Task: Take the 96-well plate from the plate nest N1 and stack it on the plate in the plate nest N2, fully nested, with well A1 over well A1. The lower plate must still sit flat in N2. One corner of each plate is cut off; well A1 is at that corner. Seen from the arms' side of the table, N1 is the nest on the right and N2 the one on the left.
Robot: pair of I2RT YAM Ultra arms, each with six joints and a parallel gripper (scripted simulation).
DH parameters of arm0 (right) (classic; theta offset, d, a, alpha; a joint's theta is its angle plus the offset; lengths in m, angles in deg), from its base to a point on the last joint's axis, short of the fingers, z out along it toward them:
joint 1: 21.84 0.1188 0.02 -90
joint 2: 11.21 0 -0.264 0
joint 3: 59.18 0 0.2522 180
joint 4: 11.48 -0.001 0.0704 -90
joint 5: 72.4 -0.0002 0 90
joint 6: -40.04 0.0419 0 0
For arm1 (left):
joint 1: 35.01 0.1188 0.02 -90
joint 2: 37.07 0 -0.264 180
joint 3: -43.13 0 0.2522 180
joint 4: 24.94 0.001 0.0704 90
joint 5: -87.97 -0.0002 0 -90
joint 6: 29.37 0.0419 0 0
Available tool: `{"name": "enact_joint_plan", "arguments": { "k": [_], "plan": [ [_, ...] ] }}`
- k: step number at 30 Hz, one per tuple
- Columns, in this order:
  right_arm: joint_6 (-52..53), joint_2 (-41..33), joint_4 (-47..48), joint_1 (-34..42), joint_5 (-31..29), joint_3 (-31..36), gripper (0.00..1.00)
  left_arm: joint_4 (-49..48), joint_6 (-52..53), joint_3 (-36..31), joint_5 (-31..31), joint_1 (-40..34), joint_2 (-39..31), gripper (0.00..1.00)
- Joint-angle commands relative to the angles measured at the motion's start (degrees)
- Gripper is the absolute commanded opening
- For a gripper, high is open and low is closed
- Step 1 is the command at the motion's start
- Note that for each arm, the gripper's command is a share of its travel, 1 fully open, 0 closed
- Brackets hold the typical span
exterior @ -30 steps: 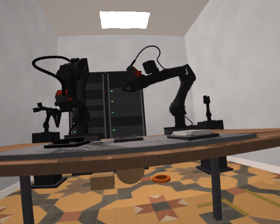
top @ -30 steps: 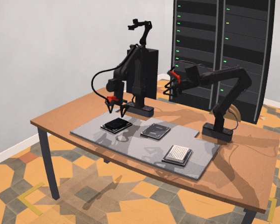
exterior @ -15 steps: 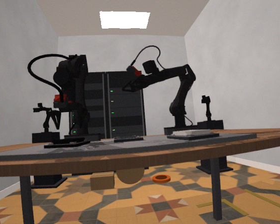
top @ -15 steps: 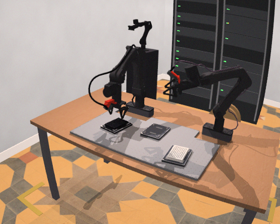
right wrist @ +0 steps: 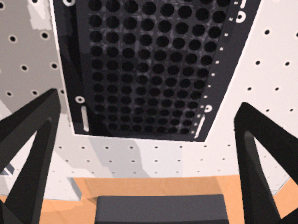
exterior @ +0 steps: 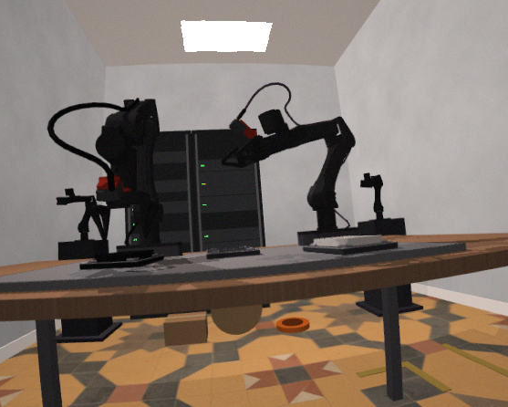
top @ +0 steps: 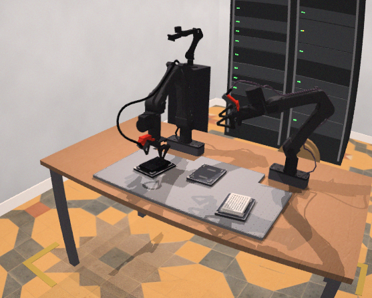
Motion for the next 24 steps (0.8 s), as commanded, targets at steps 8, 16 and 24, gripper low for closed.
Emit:
{"name": "enact_joint_plan", "arguments": {
  "k": [8, 16, 24],
  "plan": [
    [0.42, 1.78, 4.04, 0.28, 0.37, 2.53, 1.00, -1.12, -0.53, 0.16, 0.09, -0.06, -1.34, 1.00],
    [0.42, 2.98, 6.79, 0.27, 0.37, 4.09, 1.00, -1.12, -0.53, 0.16, 0.09, -0.06, -1.34, 1.00],
    [0.42, 3.88, 8.60, 0.28, 0.37, 4.99, 1.00, -1.12, -0.53, 0.16, 0.09, -0.06, -1.34, 1.00]
  ]
}}
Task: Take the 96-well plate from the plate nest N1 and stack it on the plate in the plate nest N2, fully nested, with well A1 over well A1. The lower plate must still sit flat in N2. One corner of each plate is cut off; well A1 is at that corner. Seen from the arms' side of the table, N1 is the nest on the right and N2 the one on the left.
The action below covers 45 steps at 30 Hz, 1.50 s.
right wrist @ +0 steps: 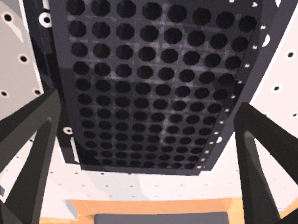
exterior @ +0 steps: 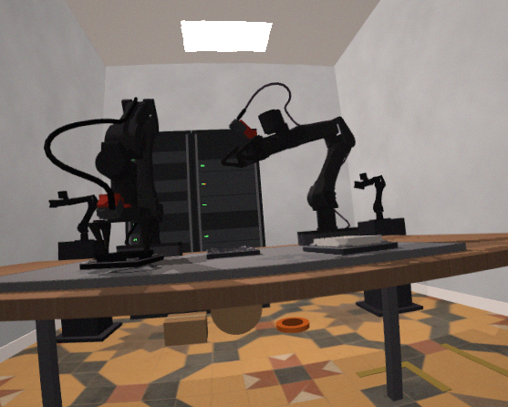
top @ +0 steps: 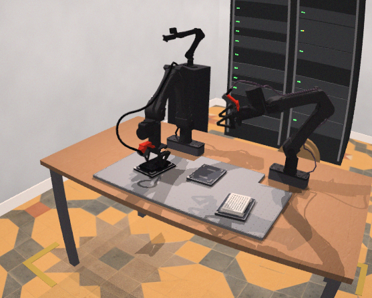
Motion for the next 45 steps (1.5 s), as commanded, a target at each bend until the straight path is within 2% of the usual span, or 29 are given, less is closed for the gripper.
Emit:
{"name": "enact_joint_plan", "arguments": {
  "k": [1, 3, 4, 6, 7, 17, 18, 19, 28, 35, 40, 45],
  "plan": [
    [0.42, 0.41, 1.61, 0.28, 0.37, 0.70, 0.96, -1.12, -0.53, 0.16, 0.09, -0.06, -1.34, 1.00],
    [0.42, 0.42, 1.62, 0.28, 0.37, 0.70, 0.96, -1.12, -0.53, 0.16, 0.09, -0.06, -1.34, 1.00],
    [0.42, 0.42, 1.63, 0.28, 0.37, 0.70, 0.91, -1.12, -0.53, 0.16, 0.09, -0.06, -1.34, 1.00],
    [0.41, 0.42, 1.63, 0.28, 0.37, 0.70, 0.91, -1.12, -0.53, 0.16, 0.09, -0.06, -1.34, 1.00],
    [0.41, 0.42, 1.63, 0.28, 0.37, 0.70, 0.87, -1.12, -0.53, 0.16, 0.09, -0.06, -1.34, 1.00],
    [0.13, -0.08, 0.93, 0.09, 0.10, 0.06, 0.79, -1.12, -0.53, 0.16, 0.09, -0.06, -1.34, 1.00],
    [0.13, -0.08, 0.93, 0.09, 0.10, 0.06, 0.67, -1.12, -0.53, 0.16, 0.09, -0.06, -1.34, 1.00],
    [0.13, -0.08, 0.93, 0.09, 0.10, 0.06, 0.78, -1.12, -0.53, 0.16, 0.09, -0.06, -1.34, 1.00],
    [0.24, -4.55, -8.22, 0.13, 0.10, -5.29, 0.78, -1.12, -0.53, 0.16, 0.09, -0.06, -1.34, 1.00],
    [0.25, -4.49, -8.92, 0.14, 0.10, -5.86, 0.78, -0.59, -1.04, -0.19, 0.70, -0.05, -1.32, 1.00],
    [0.25, -4.52, -8.98, 0.14, 0.10, -5.88, 0.78, 8.64, -2.52, 1.85, 2.90, -1.17, -3.33, 1.00],
    [0.25, -4.54, -8.55, 0.14, 0.11, -5.89, 0.78, 26.19, -5.26, 6.34, 6.71, -4.21, -11.17, 1.00]
  ]
}}
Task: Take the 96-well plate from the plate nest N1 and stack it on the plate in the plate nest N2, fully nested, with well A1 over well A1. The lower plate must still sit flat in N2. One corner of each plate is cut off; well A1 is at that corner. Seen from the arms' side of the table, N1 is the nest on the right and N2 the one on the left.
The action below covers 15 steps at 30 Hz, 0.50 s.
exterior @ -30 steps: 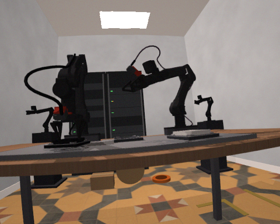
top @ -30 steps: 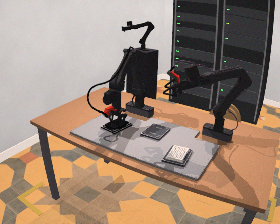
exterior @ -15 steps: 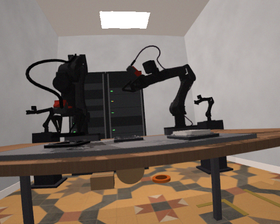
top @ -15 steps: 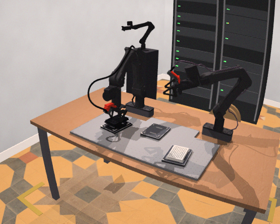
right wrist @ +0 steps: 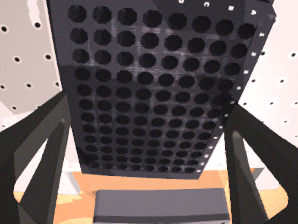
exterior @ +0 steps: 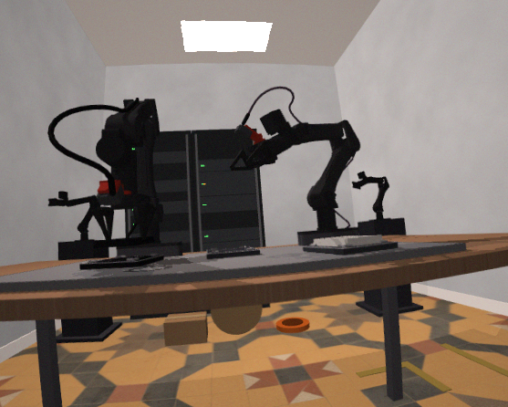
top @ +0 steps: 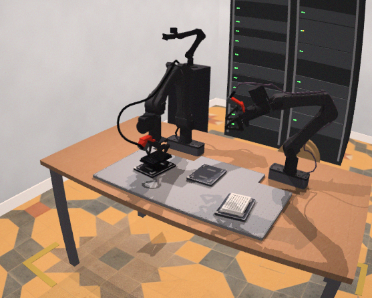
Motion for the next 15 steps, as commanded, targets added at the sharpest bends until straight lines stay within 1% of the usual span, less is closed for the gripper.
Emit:
{"name": "enact_joint_plan", "arguments": {
  "k": [1, 4, 6, 7, 11, 15],
  "plan": [
    [0.25, -1.59, -0.26, 0.14, 0.11, -1.91, 0.78, 14.98, -2.83, 5.93, 3.68, -2.23, -7.58, 1.00],
    [0.25, -1.59, -0.26, 0.14, 0.11, -1.91, 0.78, 27.09, -3.52, 9.76, 5.59, -4.02, -13.31, 1.00],
    [0.25, -1.59, -0.26, 0.14, 0.11, -1.91, 0.78, 27.09, -3.52, 9.76, 5.59, -4.02, -13.31, 1.00],
    [0.25, -1.59, -0.26, 0.14, 0.11, -1.91, 0.78, 33.84, -4.16, 14.01, 6.85, -5.22, -15.08, 1.00],
    [0.25, -1.59, -0.26, 0.14, 0.11, -1.91, 0.78, 45.59, -4.57, 21.23, 7.71, -5.58, -19.22, 1.00],
    [0.25, -1.59, -0.26, 0.14, 0.11, -1.91, 0.78, 54.41, -4.51, 26.99, 7.90, -3.91, -21.72, 1.00]
  ]
}}
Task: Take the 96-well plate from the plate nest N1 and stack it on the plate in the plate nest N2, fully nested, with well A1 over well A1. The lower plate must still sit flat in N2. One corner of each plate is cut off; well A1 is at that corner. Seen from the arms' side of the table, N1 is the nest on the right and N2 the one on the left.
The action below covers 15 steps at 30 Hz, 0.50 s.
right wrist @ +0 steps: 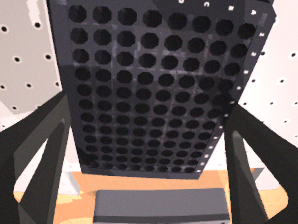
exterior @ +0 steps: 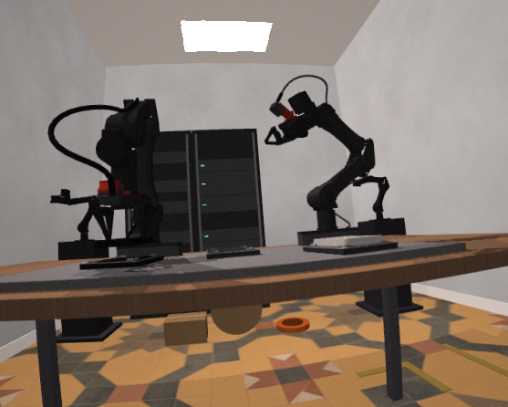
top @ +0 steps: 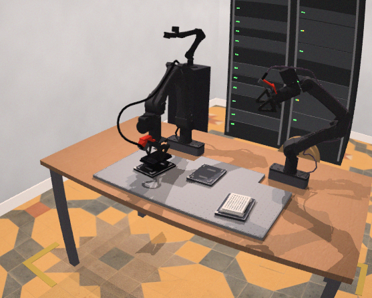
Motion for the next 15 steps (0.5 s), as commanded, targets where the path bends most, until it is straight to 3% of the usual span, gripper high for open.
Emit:
{"name": "enact_joint_plan", "arguments": {
  "k": [1, 9, 15],
  "plan": [
    [0.25, -1.59, -0.26, 0.14, 0.11, -1.91, 0.78, 12.69, -0.82, 5.04, 1.41, 1.65, -2.90, 1.00],
    [1.36, -1.62, -0.12, 0.37, 0.15, -1.89, 0.78, 15.43, -2.22, 7.93, 3.58, 4.58, -4.11, 1.00],
    [13.79, -2.89, 0.37, 7.44, 0.90, 1.01, 0.78, 15.64, -3.64, 8.19, 4.98, 1.43, -4.23, 1.00]
  ]
}}
